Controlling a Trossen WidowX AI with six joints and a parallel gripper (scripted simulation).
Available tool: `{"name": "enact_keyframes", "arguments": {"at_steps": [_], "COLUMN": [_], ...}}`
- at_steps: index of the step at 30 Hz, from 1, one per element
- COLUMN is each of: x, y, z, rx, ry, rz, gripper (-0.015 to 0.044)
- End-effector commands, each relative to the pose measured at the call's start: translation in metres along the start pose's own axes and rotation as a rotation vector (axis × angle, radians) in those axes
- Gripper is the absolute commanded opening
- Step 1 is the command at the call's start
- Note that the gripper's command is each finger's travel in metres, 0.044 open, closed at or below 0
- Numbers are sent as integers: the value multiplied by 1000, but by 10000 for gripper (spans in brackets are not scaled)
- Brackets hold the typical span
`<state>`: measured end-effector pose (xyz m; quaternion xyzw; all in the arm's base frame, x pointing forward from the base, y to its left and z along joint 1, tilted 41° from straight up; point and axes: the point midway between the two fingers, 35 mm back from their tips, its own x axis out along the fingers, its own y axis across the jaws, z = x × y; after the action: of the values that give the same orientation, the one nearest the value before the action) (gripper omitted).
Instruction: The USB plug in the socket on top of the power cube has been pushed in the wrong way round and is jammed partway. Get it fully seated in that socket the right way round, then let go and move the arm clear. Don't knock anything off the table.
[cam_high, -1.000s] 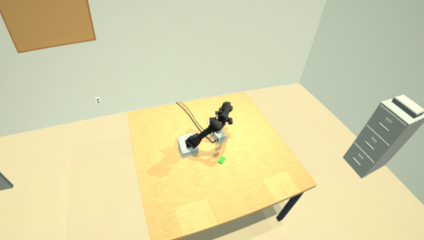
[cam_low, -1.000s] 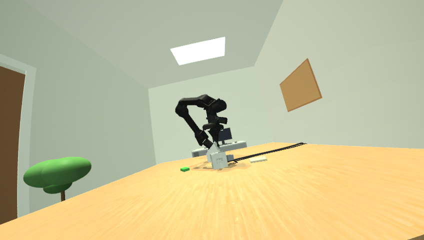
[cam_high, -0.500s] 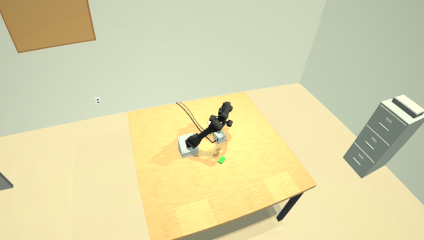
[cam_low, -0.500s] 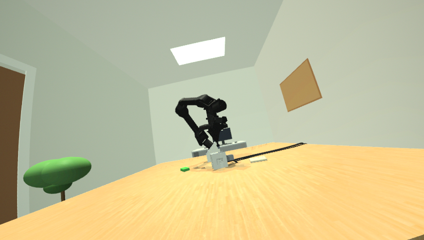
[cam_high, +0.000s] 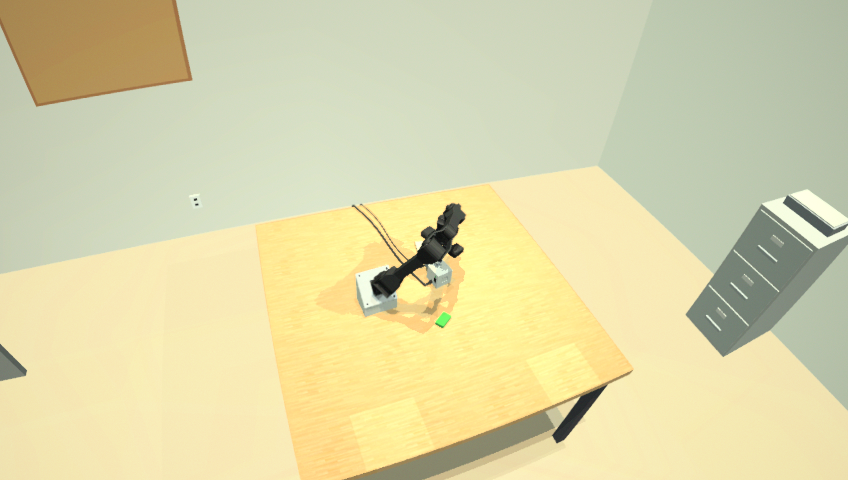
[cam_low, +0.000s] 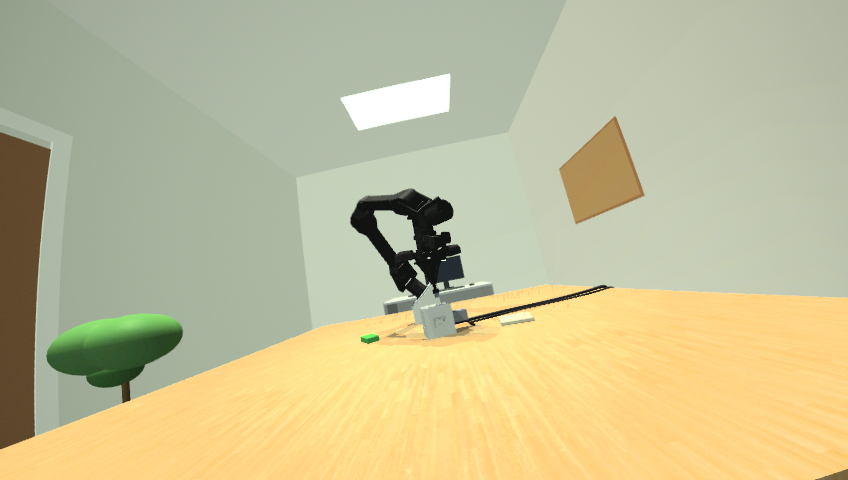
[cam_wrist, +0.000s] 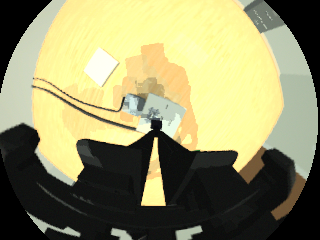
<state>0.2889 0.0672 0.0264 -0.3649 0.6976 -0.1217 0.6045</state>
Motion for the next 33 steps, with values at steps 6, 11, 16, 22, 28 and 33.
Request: {"name": "enact_keyframes", "arguments": {"at_steps": [6, 11, 16, 22, 28, 33], "x": [0, 0, 0, 0, 0, 0], "y": [0, 0, 0, 0, 0, 0], "z": [0, 0, 0, 0, 0, 0], "rx": [236, 367, 498, 655, 812, 943], "ry": [0, 0, 0, 0, 0, 0], "rz": [0, 0, 0, 0, 0, 0], "gripper": [0, 0, 0, 0, 0, 0]}}
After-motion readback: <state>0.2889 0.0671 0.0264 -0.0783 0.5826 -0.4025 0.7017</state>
